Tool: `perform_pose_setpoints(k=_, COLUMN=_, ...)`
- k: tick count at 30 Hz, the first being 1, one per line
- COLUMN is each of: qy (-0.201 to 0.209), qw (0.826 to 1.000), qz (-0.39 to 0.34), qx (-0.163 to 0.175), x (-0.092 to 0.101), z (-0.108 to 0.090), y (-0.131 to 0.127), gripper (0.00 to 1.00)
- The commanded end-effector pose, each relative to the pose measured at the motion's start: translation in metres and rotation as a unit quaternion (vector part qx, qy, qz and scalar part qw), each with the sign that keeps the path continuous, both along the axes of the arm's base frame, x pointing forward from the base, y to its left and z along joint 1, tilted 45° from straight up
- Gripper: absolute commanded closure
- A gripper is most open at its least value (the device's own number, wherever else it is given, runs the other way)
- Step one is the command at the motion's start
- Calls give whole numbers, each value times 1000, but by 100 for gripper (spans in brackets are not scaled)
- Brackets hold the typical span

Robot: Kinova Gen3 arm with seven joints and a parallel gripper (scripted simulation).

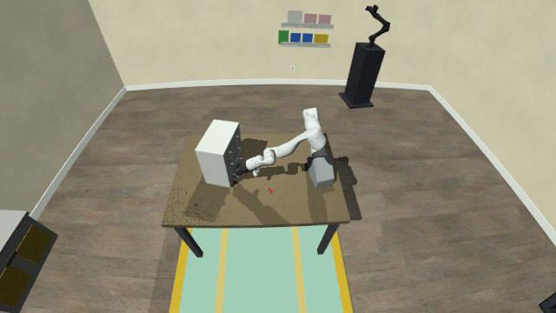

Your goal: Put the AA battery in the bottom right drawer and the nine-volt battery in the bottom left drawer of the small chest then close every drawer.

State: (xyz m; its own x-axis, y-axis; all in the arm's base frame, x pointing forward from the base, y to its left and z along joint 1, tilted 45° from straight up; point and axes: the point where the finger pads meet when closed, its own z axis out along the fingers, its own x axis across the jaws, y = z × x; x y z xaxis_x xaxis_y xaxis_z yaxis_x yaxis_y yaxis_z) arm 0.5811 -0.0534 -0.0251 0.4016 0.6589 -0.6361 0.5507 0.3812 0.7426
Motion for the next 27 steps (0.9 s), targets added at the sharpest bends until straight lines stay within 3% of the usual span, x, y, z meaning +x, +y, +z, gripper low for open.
perform_pose_setpoints(k=1, qy=-1, qw=1000, qz=1, qx=1, x=1, z=1, y=1, gripper=33)
perform_pose_setpoints(k=2, qy=-1, qw=1000, qz=1, qx=1, x=1, z=1, y=1, gripper=33)
perform_pose_setpoints(k=3, qy=-1, qw=1000, qz=1, qx=1, x=1, z=1, y=1, gripper=63)
perform_pose_setpoints(k=27, qy=-1, qw=1000, qz=1, qx=1, x=0, z=1, y=1, gripper=63)
